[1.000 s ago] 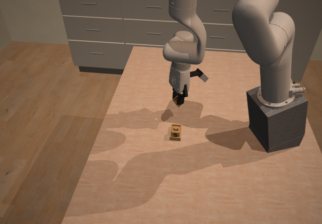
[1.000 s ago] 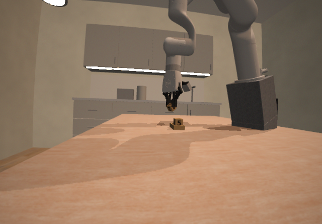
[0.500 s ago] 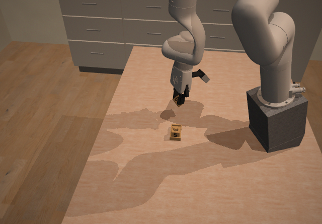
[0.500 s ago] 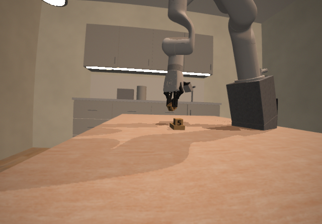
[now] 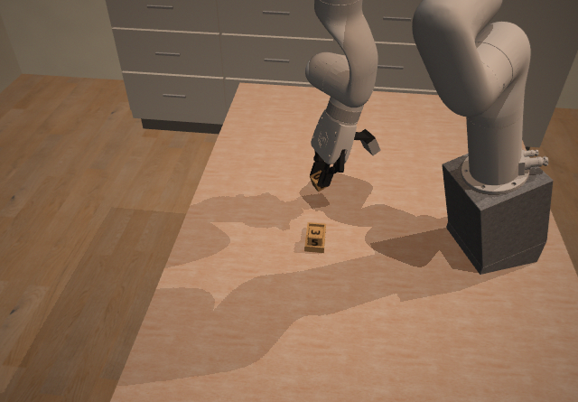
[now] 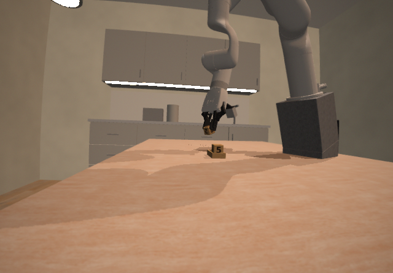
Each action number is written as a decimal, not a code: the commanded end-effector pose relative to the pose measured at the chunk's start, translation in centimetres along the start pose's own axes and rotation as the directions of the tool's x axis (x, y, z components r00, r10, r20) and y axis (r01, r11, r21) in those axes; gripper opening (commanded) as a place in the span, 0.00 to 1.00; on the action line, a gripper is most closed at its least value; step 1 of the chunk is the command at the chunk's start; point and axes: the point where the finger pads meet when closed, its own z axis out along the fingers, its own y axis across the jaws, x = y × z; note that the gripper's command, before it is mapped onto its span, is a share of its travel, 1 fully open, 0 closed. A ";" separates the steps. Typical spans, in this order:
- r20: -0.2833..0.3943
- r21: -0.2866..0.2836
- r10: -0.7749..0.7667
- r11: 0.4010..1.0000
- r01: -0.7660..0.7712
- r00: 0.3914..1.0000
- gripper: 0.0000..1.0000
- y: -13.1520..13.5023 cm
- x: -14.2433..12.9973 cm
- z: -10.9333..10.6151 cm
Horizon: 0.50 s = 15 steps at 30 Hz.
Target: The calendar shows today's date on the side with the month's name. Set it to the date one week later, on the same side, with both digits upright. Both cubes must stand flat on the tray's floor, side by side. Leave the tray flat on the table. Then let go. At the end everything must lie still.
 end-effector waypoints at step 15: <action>0.288 0.027 -0.017 1.000 0.010 0.958 0.29 0.1 0.6 0.1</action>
